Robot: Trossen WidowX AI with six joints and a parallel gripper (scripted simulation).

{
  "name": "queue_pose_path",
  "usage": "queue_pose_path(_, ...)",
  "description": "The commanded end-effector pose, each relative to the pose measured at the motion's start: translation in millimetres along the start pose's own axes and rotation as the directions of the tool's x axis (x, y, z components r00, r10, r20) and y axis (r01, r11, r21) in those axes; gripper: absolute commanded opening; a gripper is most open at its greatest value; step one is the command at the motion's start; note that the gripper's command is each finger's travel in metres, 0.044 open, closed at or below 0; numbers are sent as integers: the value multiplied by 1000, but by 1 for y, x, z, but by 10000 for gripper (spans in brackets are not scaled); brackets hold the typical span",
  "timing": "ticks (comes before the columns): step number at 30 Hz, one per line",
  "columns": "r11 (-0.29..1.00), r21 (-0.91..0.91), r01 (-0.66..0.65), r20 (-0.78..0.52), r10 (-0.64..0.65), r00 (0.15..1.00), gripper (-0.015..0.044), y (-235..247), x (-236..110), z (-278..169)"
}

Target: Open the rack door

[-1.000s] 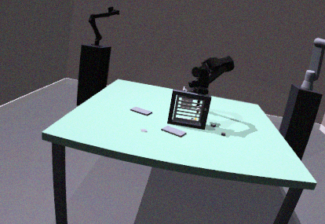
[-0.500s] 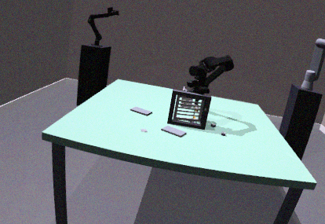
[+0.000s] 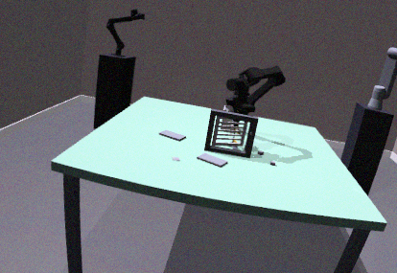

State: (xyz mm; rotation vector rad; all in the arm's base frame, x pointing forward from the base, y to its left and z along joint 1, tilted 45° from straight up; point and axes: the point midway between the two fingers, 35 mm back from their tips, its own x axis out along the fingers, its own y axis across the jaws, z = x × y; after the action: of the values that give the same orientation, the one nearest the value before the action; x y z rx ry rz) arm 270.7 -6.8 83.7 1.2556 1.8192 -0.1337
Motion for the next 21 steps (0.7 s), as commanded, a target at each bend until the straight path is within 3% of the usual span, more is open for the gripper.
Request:
queue_pose_path(1, 996, -90, -4, 7, 5, 1000, 20, -7, 0, 3)
queue_pose_path(21, 932, -364, 0, 8, 3, 1000, 20, -45, 0, 19)
